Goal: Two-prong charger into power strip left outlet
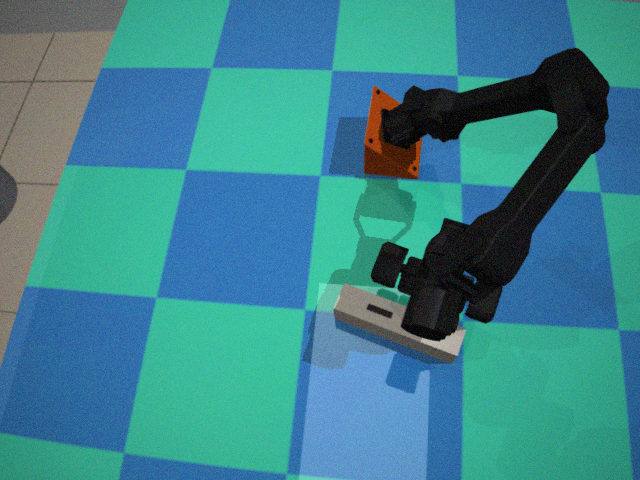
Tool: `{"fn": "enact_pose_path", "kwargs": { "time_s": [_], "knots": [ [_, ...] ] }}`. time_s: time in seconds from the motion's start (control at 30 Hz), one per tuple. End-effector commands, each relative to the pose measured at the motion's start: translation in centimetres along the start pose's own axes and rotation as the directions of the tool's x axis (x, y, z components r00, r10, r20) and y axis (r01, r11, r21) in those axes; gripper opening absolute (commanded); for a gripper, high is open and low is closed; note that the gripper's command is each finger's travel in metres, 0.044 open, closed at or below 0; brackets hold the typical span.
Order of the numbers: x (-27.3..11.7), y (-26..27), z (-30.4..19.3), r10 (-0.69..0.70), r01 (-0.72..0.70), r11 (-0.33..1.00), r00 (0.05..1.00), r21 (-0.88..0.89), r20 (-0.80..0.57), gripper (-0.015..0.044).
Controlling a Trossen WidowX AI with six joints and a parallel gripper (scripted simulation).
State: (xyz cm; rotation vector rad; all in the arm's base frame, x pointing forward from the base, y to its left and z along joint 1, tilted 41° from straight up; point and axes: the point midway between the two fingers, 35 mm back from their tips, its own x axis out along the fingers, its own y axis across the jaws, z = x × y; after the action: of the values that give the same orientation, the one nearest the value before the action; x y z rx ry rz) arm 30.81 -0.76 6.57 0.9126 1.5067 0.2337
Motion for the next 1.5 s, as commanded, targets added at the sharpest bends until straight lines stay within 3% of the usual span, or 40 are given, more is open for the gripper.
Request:
{"fn": "enact_pose_path", "kwargs": {
  "time_s": [0.0,1.47],
  "knots": [
    [0.0,0.0,0.1,0.004,-0.004,1.000,1.000,0.001,0.000,0.0000],
    [-0.1,0.1,1.5,0.004,-0.004,1.000,1.000,0.000,0.001,0.0000]
  ]
}}
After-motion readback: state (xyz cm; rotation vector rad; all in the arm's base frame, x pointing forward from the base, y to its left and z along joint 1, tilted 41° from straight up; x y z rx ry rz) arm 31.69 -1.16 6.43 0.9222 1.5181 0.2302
